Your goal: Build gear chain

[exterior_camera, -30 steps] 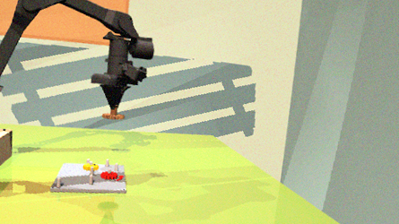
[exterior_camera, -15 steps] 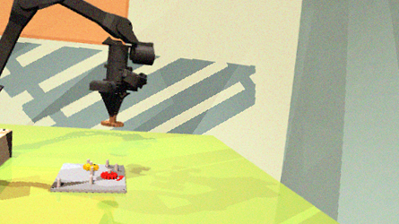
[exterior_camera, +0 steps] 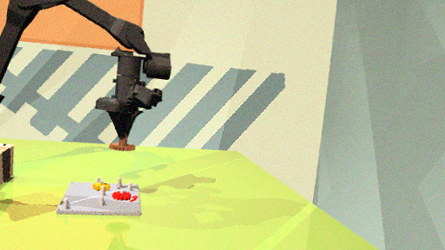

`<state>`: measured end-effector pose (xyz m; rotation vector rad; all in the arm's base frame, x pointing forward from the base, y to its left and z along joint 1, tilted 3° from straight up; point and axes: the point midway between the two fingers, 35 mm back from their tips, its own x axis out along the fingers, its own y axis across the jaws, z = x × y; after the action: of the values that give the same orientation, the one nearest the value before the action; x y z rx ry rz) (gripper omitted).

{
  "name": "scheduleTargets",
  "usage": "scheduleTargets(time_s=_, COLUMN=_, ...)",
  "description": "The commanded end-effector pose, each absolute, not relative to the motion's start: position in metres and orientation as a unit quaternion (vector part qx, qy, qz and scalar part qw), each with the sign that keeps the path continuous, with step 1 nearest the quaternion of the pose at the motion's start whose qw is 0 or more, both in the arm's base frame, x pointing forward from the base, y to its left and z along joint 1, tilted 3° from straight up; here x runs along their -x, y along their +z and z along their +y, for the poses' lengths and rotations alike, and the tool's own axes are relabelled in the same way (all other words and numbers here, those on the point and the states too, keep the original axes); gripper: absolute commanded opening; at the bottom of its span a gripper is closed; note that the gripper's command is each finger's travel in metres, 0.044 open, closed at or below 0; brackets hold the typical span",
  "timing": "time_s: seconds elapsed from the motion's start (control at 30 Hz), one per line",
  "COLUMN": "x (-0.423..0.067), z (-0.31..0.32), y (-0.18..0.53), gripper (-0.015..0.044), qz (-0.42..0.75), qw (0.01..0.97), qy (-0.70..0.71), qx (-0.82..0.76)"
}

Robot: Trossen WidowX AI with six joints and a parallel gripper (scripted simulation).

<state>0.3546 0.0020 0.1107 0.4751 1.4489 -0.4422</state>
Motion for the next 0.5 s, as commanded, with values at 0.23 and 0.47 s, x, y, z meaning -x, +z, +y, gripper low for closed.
scheduleTargets(time_s=0.23, x=-0.346, z=-0.022, y=0.098, gripper=0.0, qz=0.648, qw=0.704, qy=-0.196, qx=-0.214)
scheduleTargets(time_s=0.47, x=-0.339, z=-0.036, y=0.089, gripper=0.0, qz=0.648, qw=0.704, qy=-0.197, qx=-0.214)
